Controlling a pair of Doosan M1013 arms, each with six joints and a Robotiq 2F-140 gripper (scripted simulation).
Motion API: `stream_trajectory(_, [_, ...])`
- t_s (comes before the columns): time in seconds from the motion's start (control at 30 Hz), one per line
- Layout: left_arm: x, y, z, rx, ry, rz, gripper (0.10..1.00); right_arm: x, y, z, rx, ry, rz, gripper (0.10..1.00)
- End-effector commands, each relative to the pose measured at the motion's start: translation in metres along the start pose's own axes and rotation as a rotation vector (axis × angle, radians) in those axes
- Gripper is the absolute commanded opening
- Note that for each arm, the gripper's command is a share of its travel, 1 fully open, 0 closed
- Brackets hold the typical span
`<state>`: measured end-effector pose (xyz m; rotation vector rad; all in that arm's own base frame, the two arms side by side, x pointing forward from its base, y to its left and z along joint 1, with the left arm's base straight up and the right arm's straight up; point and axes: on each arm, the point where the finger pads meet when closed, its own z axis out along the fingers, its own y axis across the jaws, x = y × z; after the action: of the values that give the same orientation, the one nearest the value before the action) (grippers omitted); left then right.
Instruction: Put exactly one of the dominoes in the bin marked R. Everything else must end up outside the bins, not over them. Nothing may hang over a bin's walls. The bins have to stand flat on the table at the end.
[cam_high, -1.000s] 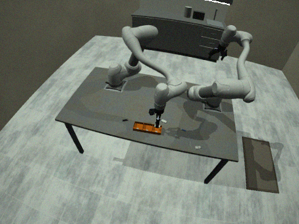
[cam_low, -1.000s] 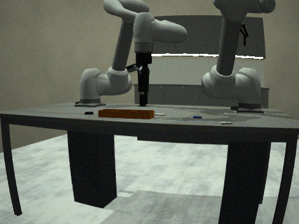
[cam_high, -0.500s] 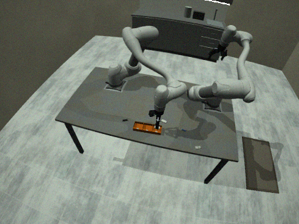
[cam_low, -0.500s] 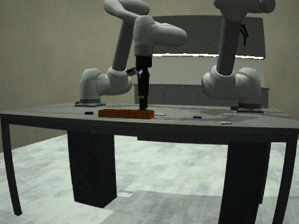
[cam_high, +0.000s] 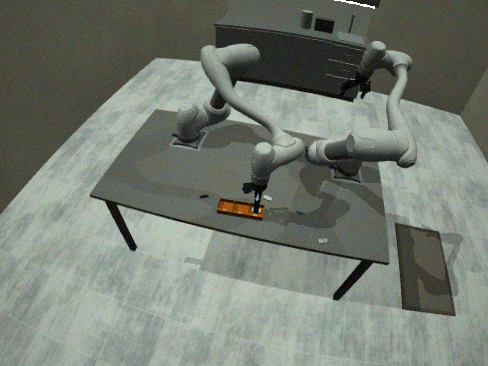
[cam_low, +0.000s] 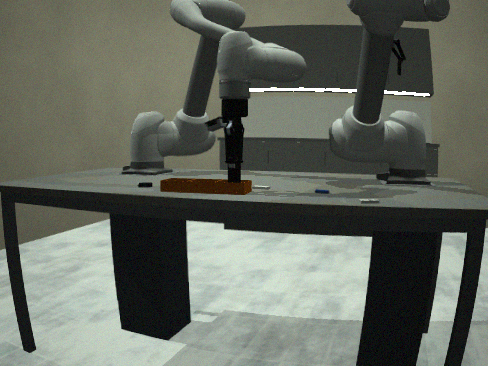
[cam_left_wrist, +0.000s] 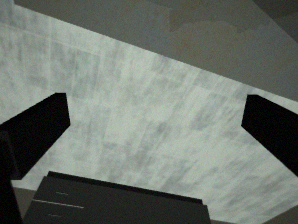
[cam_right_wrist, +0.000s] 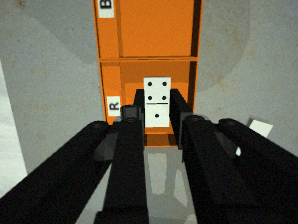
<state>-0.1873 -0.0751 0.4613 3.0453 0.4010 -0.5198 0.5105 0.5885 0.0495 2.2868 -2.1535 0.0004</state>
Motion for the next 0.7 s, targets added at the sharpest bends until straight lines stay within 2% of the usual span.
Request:
stream_trajectory(0.0, [-0.0004, -0.0002, -0.0004, 0.0, 0.0, 0.0, 1.0, -0.0006, -0.0004, -0.0014, 0.001, -0.002, 0.0, 0.213])
stream_trajectory(0.17, [-0.0004, -0.0002, -0.0004, 0.0, 0.0, 0.0, 1.0, -0.0006, -0.0004, -0.0014, 0.001, -0.002, 0.0, 0.213])
stream_trajectory(0.2, [-0.0004, -0.0002, -0.0004, 0.0, 0.0, 0.0, 1.0, -0.0006, -0.0004, -0.0014, 0.001, -0.002, 0.0, 0.273])
stream_trajectory(0.67, [-0.0004, -0.0002, -0.0004, 0.0, 0.0, 0.0, 1.0, -0.0006, -0.0004, -0.0014, 0.001, -0.002, 0.0, 0.273])
